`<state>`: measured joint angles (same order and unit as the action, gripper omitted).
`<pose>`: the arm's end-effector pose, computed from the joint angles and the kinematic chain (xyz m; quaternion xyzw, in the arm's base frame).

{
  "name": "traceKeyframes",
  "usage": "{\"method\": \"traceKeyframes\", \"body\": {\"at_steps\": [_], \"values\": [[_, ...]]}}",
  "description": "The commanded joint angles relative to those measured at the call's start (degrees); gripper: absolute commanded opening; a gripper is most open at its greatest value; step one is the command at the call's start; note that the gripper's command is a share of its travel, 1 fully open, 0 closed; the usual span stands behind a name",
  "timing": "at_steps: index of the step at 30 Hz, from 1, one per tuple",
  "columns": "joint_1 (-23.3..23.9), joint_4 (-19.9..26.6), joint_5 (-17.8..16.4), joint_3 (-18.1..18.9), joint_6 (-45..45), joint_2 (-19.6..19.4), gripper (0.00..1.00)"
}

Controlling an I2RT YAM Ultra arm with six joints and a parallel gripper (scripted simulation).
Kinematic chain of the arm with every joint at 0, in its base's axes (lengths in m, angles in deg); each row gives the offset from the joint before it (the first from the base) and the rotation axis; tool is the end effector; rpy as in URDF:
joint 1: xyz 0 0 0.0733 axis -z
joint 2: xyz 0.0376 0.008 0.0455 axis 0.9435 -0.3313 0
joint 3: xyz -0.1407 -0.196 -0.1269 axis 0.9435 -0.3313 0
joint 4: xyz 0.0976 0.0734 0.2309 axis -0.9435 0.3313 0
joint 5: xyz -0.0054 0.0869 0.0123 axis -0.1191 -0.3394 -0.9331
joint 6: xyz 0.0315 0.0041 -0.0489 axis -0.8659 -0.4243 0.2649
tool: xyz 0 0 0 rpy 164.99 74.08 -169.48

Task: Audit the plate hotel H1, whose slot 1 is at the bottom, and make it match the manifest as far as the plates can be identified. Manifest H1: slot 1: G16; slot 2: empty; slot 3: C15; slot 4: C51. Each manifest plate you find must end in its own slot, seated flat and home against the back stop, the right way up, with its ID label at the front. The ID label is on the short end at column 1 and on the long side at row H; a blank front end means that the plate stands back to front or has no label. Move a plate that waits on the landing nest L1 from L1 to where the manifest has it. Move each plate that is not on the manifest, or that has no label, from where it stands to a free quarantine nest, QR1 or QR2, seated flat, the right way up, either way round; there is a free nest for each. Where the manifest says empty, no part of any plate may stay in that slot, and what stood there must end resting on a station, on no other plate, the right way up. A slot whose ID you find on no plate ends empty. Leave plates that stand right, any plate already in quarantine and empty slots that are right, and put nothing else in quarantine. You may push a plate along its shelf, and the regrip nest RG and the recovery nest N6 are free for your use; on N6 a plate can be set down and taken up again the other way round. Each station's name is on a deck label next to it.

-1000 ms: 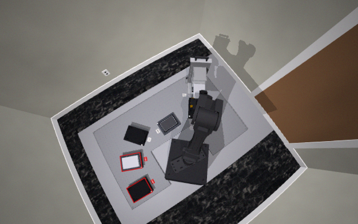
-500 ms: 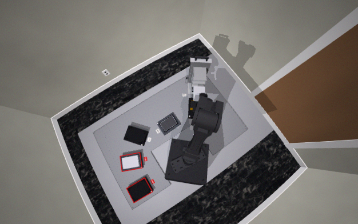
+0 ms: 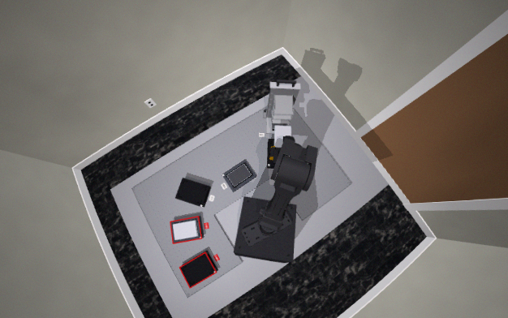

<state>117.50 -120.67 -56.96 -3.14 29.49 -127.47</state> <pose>0.1893 -0.1850 0.0950 0.2097 0.8400 -0.1393 0.4806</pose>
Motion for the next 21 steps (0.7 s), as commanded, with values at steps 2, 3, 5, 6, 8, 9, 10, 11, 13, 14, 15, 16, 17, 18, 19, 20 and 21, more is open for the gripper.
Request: {"method": "traceKeyframes", "body": {"at_steps": [2, 3, 5, 6, 8, 9, 10, 11, 13, 14, 15, 16, 17, 18, 19, 20, 21], "values": [[0.4, -1.9, -0.8, -0.9, 0.3, 0.8, 0.86], [0.5, -2.1, -0.9, -1.2, 0.3, 0.9, 0.86], [0.7, -2.5, -1.1, -1.8, 0.4, 1.0, 0.86], [0.8, -2.7, -1.2, -2.1, 0.5, 1.1, 0.86], [1.1, -3.1, -1.4, -2.7, 0.6, 1.3, 0.86], [1.2, -3.3, -1.5, -3.0, 0.7, 1.3, 0.86], [1.2, -3.0, -1.5, -3.0, 0.7, 1.6, 0.86], [1.2, -2.7, -1.6, -3.0, 0.7, 1.9, 0.86], [1.2, -2.4, -1.6, -3.0, 0.7, 2.2, 0.86], [1.2, -2.4, -1.6, -3.0, 0.7, 2.2, 0.86], [1.2, -2.2, -1.6, -3.1, 0.7, 2.5, 0.86], [1.3, -1.9, -1.6, -3.1, 0.7, 2.8, 0.86], [1.3, -1.7, -1.6, -3.1, 0.7, 3.1, 0.86], [1.3, -1.4, -1.6, -3.1, 0.7, 3.4, 0.86], [1.3, -1.1, -1.6, -3.1, 0.7, 3.7, 0.86], [1.3, -0.8, -1.7, -3.2, 0.8, 4.0, 0.86], [1.4, -0.5, -1.7, -3.2, 0.8, 4.3, 0.86]]}}
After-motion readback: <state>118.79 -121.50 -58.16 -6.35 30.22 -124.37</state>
